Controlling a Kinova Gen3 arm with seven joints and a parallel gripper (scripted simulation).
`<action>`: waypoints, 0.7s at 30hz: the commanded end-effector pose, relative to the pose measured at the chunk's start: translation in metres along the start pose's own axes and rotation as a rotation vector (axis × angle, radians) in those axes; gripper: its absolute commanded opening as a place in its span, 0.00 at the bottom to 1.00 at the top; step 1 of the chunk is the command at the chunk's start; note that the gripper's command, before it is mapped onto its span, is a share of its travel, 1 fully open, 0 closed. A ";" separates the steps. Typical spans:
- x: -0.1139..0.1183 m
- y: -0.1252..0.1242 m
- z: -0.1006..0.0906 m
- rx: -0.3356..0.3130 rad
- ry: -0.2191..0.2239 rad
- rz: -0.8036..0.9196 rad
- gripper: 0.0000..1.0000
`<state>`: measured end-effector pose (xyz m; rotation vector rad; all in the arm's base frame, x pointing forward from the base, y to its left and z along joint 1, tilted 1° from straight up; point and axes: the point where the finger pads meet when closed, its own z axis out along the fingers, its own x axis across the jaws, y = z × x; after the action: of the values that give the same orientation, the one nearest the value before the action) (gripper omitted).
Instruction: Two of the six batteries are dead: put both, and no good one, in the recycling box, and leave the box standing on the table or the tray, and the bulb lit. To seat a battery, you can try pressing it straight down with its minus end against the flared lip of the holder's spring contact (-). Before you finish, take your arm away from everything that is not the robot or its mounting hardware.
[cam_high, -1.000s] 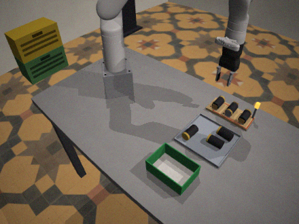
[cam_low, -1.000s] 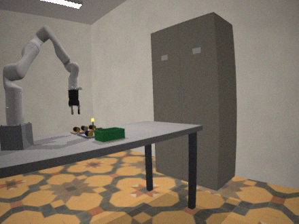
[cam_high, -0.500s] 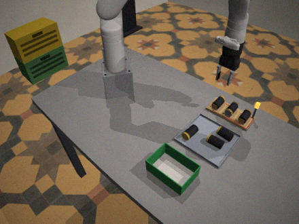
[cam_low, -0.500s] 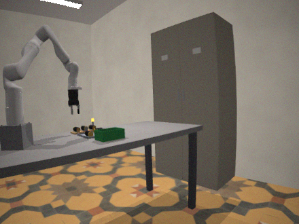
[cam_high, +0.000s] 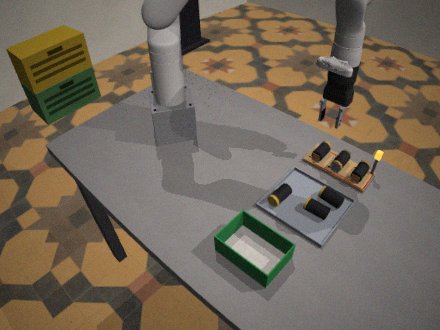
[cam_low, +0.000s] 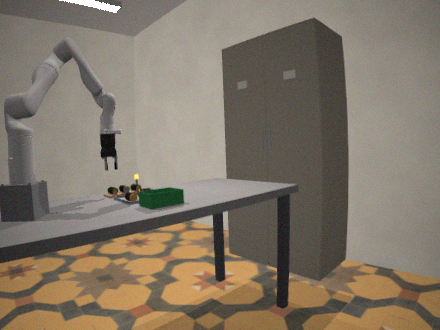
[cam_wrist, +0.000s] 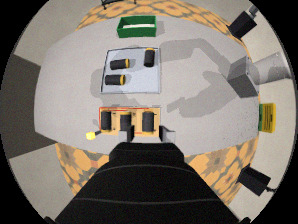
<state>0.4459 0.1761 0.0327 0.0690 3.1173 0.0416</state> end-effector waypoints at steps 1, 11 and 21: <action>0.003 -0.004 0.020 0.008 0.010 0.003 0.90; 0.003 -0.004 0.067 0.008 0.010 0.003 0.90; 0.003 -0.004 0.068 0.008 0.010 0.003 0.90</action>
<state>0.4437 0.1740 -0.0356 0.0734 3.1283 0.0291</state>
